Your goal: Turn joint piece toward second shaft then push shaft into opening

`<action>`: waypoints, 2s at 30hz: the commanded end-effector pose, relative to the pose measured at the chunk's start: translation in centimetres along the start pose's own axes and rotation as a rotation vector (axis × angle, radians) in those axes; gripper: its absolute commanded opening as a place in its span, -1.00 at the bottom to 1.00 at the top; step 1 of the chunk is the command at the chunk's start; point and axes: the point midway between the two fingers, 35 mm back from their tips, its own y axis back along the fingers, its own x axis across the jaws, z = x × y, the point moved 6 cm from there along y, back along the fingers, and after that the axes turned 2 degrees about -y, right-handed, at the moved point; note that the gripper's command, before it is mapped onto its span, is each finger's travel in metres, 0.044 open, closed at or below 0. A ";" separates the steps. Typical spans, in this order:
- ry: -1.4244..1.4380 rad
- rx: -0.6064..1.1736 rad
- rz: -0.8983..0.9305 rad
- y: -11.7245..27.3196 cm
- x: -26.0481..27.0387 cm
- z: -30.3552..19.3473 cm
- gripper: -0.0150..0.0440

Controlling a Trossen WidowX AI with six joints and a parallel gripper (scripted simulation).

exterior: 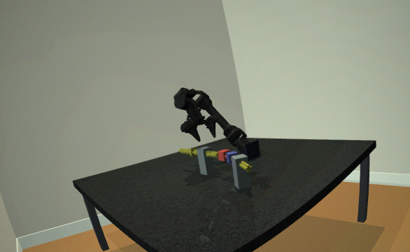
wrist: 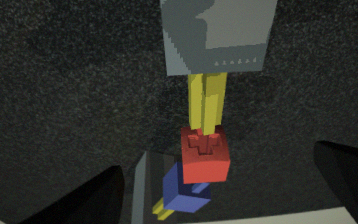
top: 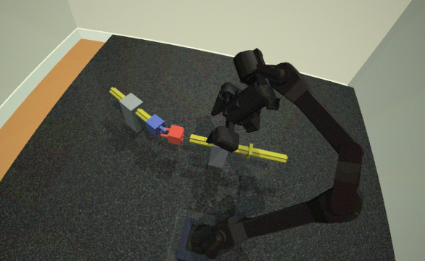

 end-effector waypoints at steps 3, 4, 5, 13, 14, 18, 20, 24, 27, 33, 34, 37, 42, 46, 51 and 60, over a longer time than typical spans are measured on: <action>0.145 -0.042 0.059 3.4 1.3 5.9 1.00; 0.175 -0.053 0.065 4.0 1.3 7.0 1.00; 0.205 -0.065 0.071 4.6 1.3 8.0 1.00; 0.443 -0.183 0.082 9.3 -0.6 16.6 1.00; 0.472 -0.200 0.077 9.9 -1.1 17.6 1.00; 0.514 -0.224 0.069 10.7 -1.8 19.0 1.00; 0.514 -0.224 0.069 10.7 -1.8 19.0 1.00; 0.514 -0.224 0.069 10.7 -1.8 19.0 1.00; 0.495 -0.236 0.069 10.5 -1.8 19.0 1.00; 0.325 -0.335 0.083 8.4 -1.6 19.3 1.00; 0.296 -0.352 0.087 8.0 -1.6 19.3 1.00; 0.208 -0.402 0.102 6.9 -1.7 19.4 1.00; 0.061 -0.485 0.135 5.0 -1.9 19.6 1.00; -0.011 -0.524 0.155 4.2 -2.1 19.7 1.00; -0.011 -0.524 0.155 4.2 -2.1 19.7 1.00; -0.012 -0.524 0.155 3.3 -1.9 20.1 1.00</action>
